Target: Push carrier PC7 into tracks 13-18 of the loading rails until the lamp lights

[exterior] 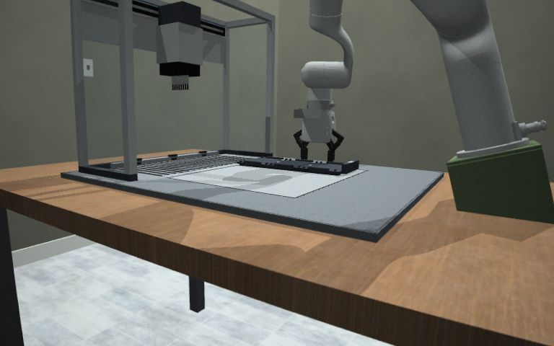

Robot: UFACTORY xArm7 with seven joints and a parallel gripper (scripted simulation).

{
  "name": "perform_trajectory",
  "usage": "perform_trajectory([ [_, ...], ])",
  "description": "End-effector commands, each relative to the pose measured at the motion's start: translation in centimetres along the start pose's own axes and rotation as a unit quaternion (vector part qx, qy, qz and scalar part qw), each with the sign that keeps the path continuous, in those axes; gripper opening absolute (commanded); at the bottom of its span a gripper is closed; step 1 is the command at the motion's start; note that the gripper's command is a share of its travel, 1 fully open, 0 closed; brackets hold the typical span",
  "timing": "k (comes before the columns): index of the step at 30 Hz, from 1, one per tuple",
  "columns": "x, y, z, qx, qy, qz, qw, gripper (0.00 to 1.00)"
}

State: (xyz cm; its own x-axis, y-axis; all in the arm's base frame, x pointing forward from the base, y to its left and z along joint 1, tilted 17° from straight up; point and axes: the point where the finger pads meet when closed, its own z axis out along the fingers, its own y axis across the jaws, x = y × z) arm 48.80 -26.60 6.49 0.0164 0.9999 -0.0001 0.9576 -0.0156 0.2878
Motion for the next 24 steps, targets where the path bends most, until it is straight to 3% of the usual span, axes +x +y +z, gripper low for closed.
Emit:
perform_trajectory([
  [1,-0.4,0.1,-0.2,-0.002,-0.001,0.000,1.000,1.00],
  [24,-1.8,0.1,-0.2,-0.002,-0.001,0.000,1.000,1.00],
])
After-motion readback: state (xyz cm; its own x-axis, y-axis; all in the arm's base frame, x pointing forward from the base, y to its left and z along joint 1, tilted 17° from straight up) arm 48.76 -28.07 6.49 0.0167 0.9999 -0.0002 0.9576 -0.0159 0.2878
